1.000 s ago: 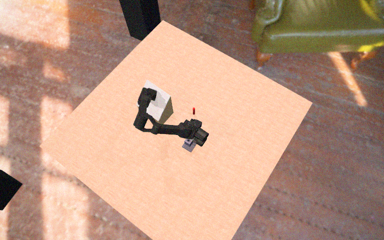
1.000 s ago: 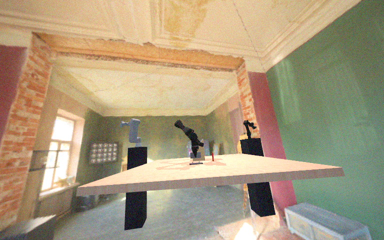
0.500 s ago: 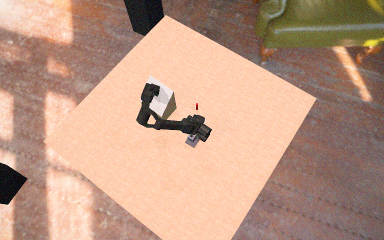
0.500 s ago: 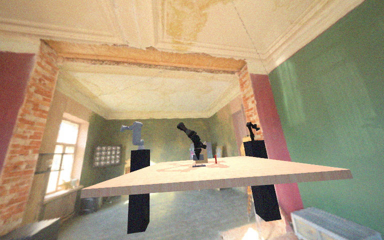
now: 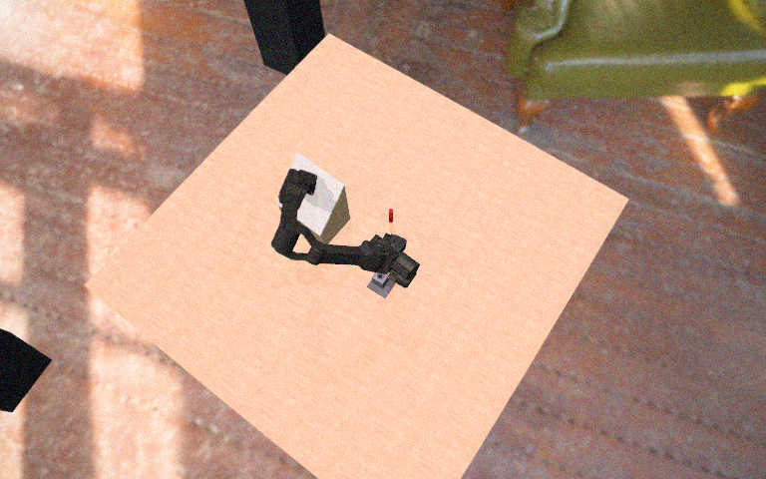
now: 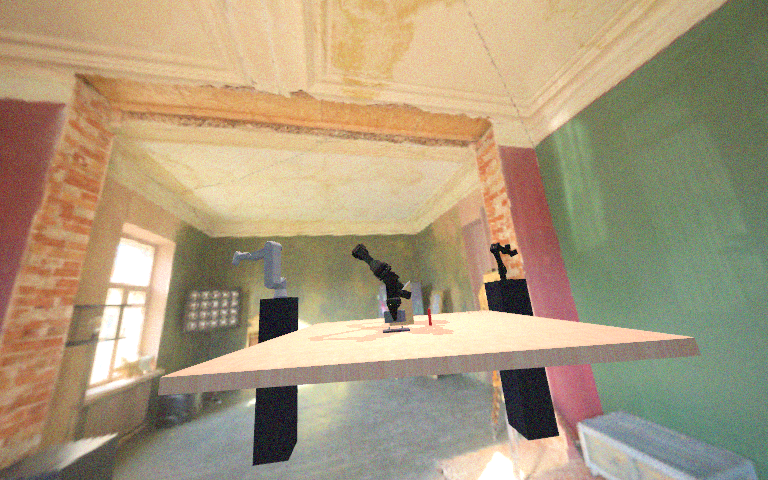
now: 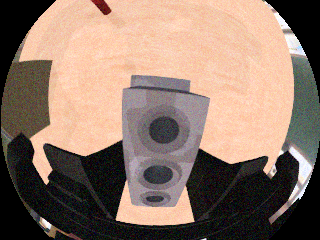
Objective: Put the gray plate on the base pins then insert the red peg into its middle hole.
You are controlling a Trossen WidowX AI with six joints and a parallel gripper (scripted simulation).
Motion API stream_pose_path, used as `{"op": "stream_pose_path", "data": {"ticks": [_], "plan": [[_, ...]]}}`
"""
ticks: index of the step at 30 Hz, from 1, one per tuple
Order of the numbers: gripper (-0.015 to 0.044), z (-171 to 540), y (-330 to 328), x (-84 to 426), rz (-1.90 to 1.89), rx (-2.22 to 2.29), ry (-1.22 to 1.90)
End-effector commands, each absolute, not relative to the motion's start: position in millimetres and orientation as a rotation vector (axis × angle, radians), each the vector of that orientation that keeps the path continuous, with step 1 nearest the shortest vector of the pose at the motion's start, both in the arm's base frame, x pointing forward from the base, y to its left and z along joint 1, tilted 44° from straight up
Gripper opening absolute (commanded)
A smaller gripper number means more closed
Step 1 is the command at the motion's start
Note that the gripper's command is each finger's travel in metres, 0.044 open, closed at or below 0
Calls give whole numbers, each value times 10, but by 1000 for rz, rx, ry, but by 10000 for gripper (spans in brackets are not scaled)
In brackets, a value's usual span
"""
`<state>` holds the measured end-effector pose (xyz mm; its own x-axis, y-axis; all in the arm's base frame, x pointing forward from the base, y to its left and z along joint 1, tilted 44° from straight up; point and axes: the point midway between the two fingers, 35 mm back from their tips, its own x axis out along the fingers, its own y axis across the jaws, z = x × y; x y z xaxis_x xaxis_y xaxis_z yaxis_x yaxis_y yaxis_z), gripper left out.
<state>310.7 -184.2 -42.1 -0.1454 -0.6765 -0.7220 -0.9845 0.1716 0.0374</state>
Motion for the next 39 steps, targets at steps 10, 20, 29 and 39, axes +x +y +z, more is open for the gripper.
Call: {"op": "stream_pose_path", "data": {"ticks": [10,20,29,39], "plan": [[0,-538,-1950,3087,714,-1573,1891],[0,-583,-1998,3072,709,-1566,1892],[131,-583,-1998,3072,709,-1566,1892],[394,-583,-1998,3072,709,-1566,1892]]}}
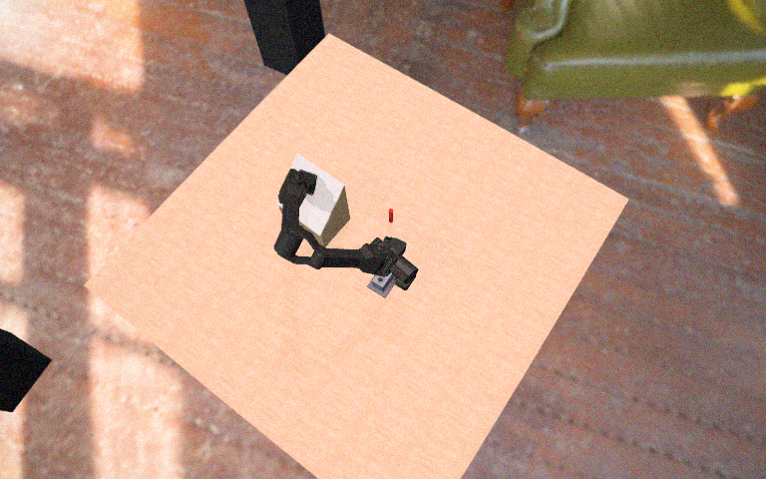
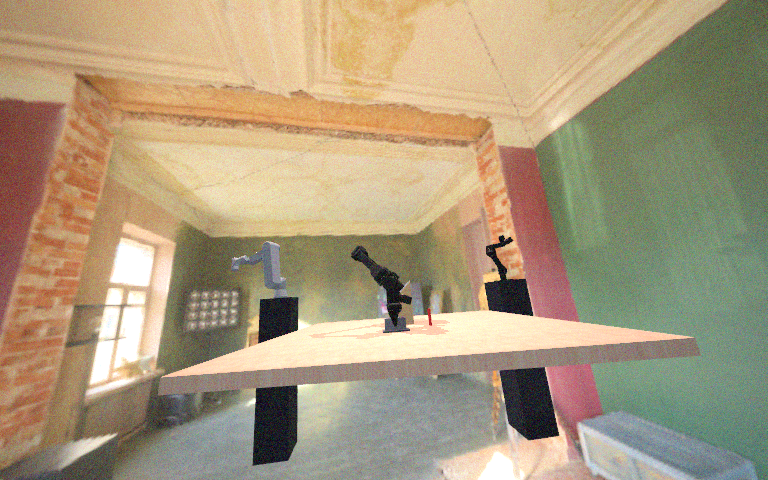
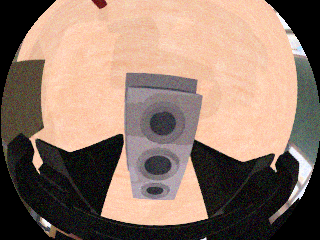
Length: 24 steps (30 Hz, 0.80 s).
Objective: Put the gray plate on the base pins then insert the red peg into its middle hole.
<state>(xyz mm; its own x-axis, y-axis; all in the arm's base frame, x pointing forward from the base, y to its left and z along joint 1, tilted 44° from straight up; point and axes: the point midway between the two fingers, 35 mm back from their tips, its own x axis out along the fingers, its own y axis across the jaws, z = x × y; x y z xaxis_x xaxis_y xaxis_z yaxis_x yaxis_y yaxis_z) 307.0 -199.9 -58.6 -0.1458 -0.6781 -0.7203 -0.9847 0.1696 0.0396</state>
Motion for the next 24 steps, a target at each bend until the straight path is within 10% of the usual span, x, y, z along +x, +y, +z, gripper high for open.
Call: {"op": "stream_pose_path", "data": {"ticks": [1,24], "plan": [[420,-583,-1998,3072,709,-1566,1892],[440,217,-1144,3269,662,-1537,1888]]}}
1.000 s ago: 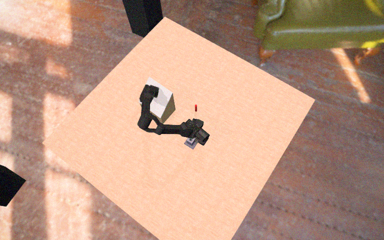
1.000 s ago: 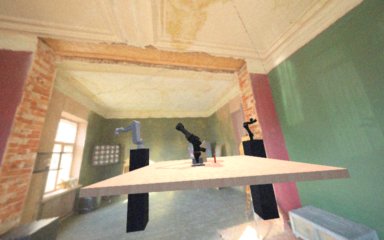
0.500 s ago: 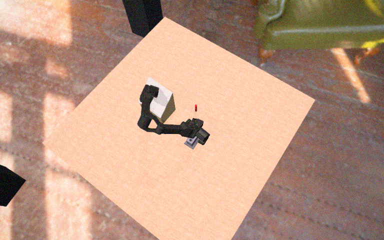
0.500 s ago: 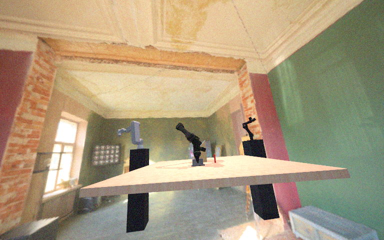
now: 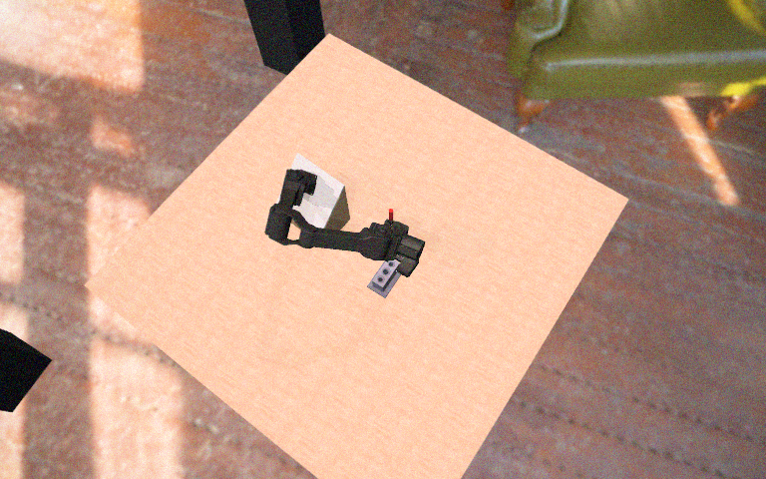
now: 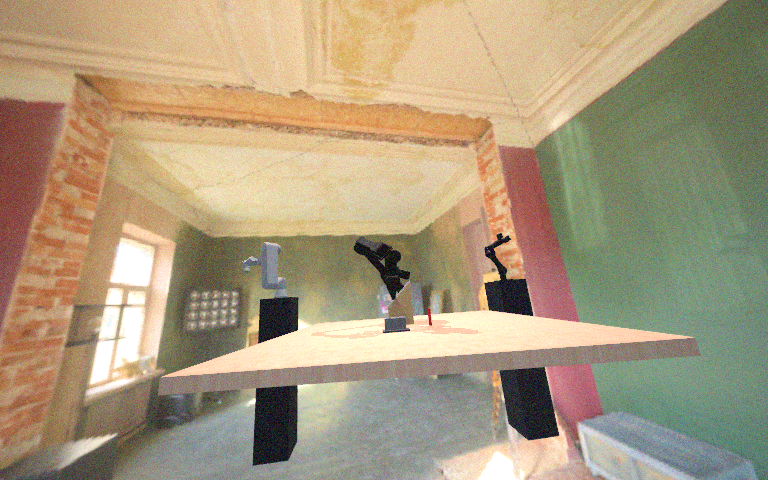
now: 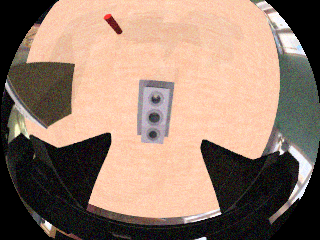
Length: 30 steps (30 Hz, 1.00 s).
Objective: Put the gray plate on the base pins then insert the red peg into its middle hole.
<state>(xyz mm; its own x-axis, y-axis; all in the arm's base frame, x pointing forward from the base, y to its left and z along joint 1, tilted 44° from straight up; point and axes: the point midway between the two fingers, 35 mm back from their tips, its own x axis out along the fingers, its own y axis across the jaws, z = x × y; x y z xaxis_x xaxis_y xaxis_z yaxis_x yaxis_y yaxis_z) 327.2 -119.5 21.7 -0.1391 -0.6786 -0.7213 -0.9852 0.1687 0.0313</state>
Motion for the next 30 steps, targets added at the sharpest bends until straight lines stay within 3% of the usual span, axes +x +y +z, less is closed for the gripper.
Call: {"op": "stream_pose_path", "data": {"ticks": [1,17,30], "plan": [[440,182,-1101,3266,596,-1495,1888],[440,-502,-289,2959,-527,-559,1675],[440,-751,16,2746,-978,-154,1420]]}}
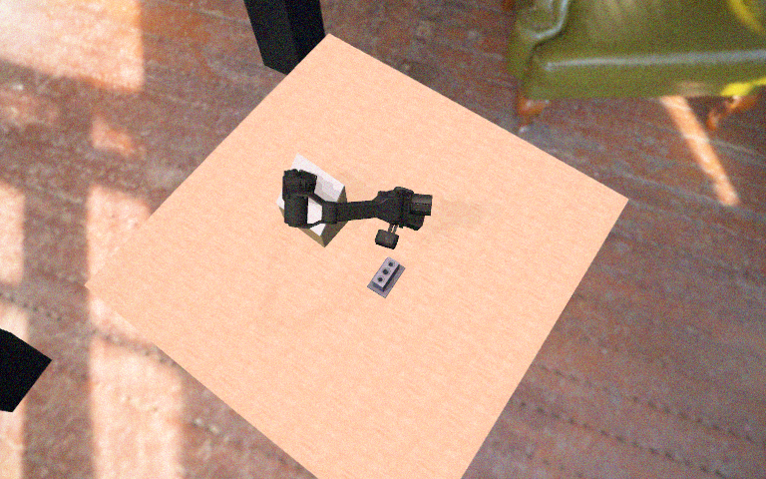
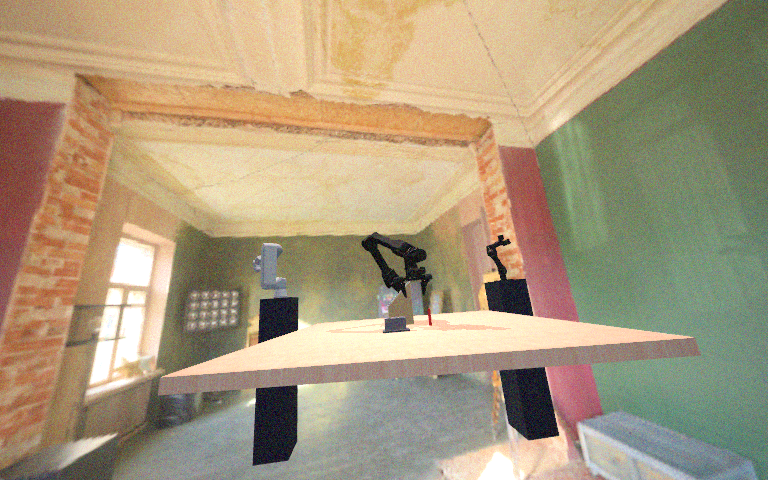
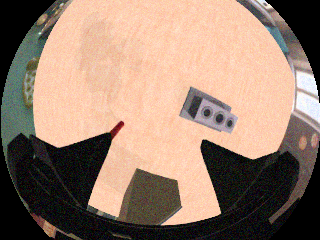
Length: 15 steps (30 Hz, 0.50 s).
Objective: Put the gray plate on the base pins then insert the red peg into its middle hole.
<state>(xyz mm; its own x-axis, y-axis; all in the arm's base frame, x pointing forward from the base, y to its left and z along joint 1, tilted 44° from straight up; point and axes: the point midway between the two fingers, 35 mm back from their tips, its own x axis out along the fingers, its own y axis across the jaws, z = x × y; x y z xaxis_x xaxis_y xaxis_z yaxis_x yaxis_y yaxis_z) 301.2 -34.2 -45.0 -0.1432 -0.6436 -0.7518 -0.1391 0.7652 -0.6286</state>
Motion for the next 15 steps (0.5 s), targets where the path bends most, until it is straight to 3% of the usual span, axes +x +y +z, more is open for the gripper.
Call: {"op": "stream_pose_path", "data": {"ticks": [1,15], "plan": [[440,-766,33,2730,-1011,-121,1396],[440,-949,239,2510,-1422,338,979]]}}
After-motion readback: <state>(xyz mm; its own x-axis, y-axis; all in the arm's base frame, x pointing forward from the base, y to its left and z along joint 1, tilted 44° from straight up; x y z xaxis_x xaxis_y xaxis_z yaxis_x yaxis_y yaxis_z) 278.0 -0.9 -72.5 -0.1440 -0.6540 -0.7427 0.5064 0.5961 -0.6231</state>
